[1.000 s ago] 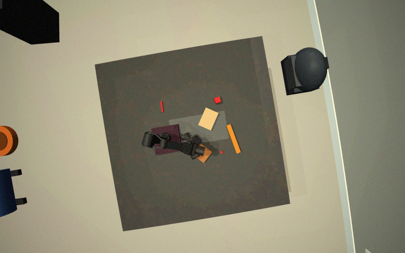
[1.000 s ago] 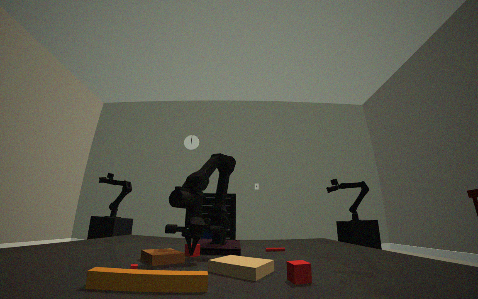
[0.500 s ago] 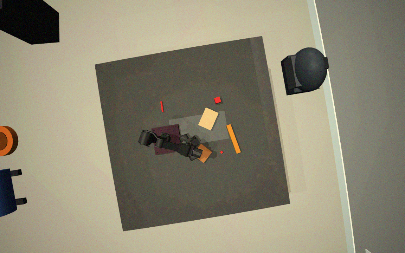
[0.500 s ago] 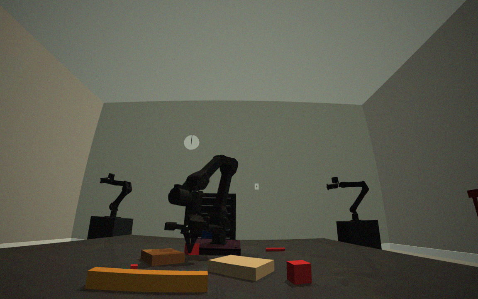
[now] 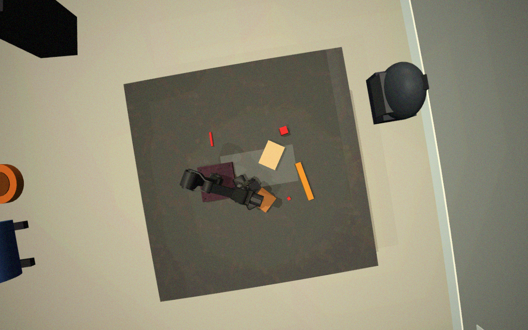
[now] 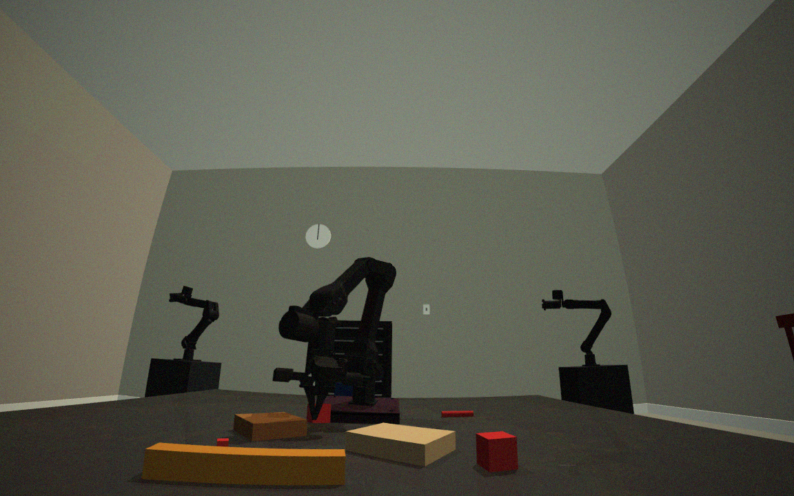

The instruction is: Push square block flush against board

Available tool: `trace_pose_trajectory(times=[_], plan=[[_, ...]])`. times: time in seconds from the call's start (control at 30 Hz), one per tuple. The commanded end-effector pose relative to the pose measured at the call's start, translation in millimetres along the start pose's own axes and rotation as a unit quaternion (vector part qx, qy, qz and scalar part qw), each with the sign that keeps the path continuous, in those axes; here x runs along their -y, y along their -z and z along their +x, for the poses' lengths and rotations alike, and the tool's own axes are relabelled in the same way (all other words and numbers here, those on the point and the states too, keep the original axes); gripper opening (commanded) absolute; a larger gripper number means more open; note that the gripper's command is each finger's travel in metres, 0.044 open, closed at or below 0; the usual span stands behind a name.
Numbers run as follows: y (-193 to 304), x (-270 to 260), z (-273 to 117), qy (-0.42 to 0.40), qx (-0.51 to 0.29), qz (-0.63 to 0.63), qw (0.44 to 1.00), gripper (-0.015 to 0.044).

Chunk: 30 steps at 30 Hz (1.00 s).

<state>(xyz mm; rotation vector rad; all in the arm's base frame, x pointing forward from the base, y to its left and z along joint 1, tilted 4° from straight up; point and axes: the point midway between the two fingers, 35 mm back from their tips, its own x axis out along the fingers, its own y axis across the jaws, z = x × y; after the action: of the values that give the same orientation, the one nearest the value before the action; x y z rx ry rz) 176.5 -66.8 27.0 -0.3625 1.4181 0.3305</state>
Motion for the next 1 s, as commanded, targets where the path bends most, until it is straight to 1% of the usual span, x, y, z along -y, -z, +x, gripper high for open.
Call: trace_pose_trajectory(times=[0.0, 0.97], plan=[[11.9, -9.7, 6.2, -0.016, -0.02, 0.0, 1.0, 0.0], [9.5, -8.9, 6.1, -0.016, -0.02, 0.0, 1.0, 0.0]])
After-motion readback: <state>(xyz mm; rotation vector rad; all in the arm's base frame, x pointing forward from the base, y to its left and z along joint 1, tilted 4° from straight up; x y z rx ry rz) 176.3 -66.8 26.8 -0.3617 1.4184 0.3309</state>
